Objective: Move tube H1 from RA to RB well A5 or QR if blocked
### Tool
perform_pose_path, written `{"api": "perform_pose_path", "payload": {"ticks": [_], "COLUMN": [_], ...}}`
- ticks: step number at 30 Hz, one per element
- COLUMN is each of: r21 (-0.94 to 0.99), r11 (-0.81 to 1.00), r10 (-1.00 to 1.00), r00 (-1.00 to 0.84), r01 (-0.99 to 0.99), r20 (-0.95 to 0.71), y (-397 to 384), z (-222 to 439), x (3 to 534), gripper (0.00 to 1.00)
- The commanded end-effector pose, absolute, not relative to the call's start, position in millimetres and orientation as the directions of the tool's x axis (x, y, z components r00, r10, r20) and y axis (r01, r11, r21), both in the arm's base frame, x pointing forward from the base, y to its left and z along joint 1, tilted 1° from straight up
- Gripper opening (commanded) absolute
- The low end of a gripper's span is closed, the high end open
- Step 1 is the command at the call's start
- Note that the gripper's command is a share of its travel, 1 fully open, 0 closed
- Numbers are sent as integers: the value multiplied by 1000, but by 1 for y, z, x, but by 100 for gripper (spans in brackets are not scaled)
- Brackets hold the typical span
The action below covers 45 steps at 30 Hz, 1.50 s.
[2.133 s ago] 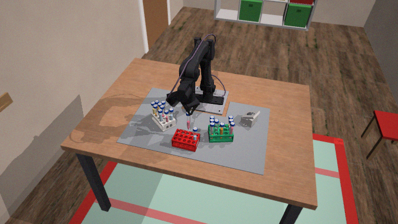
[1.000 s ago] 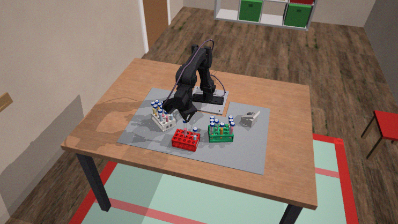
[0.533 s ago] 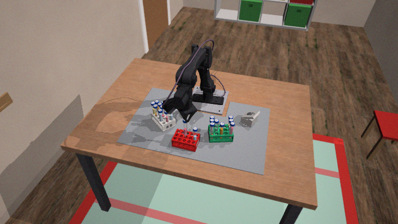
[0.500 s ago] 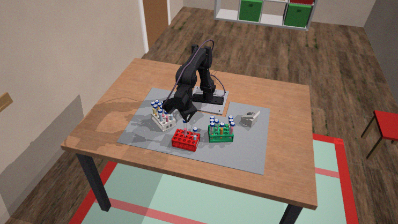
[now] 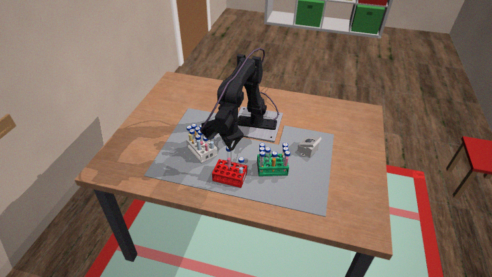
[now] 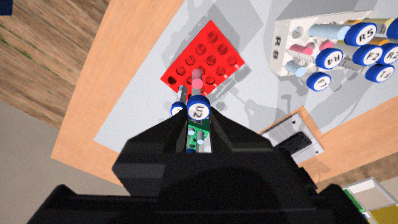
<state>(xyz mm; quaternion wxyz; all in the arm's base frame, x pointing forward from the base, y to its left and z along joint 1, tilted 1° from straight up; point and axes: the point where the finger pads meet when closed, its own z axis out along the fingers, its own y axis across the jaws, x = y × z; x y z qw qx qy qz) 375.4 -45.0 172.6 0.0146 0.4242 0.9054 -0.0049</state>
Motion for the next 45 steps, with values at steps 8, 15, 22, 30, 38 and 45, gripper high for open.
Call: {"api": "perform_pose_path", "payload": {"ticks": [8, 15, 22, 30, 38, 45], "r21": [18, 18, 18, 18, 18, 18], "r11": [646, 646, 646, 646, 646, 646], "r10": [763, 763, 763, 763, 763, 763], "r00": [-645, -645, -645, -645, -645, -645], "r01": [763, 763, 763, 763, 763, 763], "r20": [-51, -51, -51, -51, -51, -51], "y": [-40, -40, -40, -40, -40, -40], "z": [191, 191, 191, 191, 191, 191], "x": [367, 367, 367, 367, 367, 367], "gripper": [0, 0, 0, 0, 0, 0]}}
